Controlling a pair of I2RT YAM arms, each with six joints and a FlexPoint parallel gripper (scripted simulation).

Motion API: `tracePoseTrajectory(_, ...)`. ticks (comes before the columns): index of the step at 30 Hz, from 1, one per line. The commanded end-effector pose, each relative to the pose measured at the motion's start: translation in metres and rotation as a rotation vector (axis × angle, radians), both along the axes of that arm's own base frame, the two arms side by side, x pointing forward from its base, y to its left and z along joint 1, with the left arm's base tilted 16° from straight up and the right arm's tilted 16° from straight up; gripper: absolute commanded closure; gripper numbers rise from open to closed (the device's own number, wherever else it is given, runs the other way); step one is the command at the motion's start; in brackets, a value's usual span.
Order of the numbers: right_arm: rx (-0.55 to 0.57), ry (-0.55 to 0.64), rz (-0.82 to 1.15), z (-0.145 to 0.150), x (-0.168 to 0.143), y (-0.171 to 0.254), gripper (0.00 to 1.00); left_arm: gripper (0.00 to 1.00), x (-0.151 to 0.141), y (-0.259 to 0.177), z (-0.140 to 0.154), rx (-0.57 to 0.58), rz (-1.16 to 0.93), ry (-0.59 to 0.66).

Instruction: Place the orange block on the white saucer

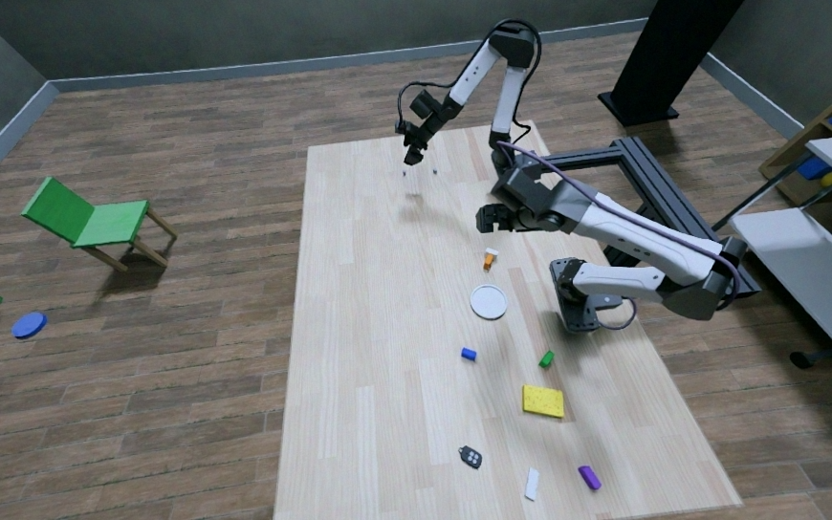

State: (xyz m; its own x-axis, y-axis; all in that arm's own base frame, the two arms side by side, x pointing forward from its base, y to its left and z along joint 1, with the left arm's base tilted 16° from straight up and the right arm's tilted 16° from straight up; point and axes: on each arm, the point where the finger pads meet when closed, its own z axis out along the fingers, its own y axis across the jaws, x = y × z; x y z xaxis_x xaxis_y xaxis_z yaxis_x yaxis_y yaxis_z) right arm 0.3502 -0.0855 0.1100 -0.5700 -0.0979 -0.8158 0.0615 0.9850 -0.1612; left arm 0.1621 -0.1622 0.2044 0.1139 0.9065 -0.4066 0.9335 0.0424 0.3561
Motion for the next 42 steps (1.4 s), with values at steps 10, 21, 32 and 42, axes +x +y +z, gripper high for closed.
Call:
tracePoseTrajectory(10,-0.007,-0.022,0.01,0.007,0.003,0.002,0.0,0.0,0.0,-0.002,0.005,-0.016,-0.005,-0.01)
tracePoseTrajectory(21,-0.007,-0.022,0.01,0.007,0.003,0.002,0.0,0.0,0.004,-0.003,0.003,-0.025,0.027,-0.023)
tracePoseTrajectory(32,-0.007,-0.022,0.01,0.007,0.003,0.002,0.0,0.0,0.016,-0.012,-0.039,-0.101,0.278,-0.037)
tracePoseTrajectory(42,-0.007,-0.022,0.01,0.007,0.003,0.002,0.0,0.0,0.012,-0.024,-0.123,-0.144,0.505,0.009)
